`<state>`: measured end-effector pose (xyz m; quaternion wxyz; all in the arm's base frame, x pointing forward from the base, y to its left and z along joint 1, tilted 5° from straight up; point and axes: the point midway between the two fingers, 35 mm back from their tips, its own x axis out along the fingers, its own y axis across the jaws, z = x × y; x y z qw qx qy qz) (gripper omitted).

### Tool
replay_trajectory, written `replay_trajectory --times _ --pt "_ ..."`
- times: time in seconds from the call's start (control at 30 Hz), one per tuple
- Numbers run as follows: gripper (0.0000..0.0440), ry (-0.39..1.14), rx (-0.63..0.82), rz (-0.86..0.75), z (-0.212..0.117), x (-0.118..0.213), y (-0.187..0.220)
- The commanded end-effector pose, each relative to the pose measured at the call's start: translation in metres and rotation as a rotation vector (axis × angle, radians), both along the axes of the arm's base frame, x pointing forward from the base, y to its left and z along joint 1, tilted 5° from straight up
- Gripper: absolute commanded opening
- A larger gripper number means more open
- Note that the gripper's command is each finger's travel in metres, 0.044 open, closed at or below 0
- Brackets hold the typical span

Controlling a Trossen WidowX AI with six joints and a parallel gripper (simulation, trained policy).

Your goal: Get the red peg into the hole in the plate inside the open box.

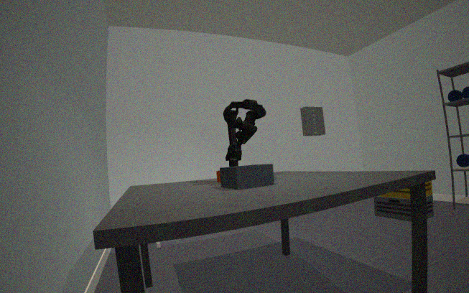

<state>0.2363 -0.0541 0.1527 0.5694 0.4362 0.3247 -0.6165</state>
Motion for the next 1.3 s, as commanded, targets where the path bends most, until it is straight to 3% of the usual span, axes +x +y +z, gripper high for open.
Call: replay_trajectory --times 0.0,0.67,1.27 --pt "0.044 0.051 0.023 0.092 -0.006 0.0 0.016" --pt "0.044 0.373 0.159 0.658 -0.058 -0.034 0.121" --pt "0.044 0.421 0.164 0.883 -0.133 -0.054 0.159"
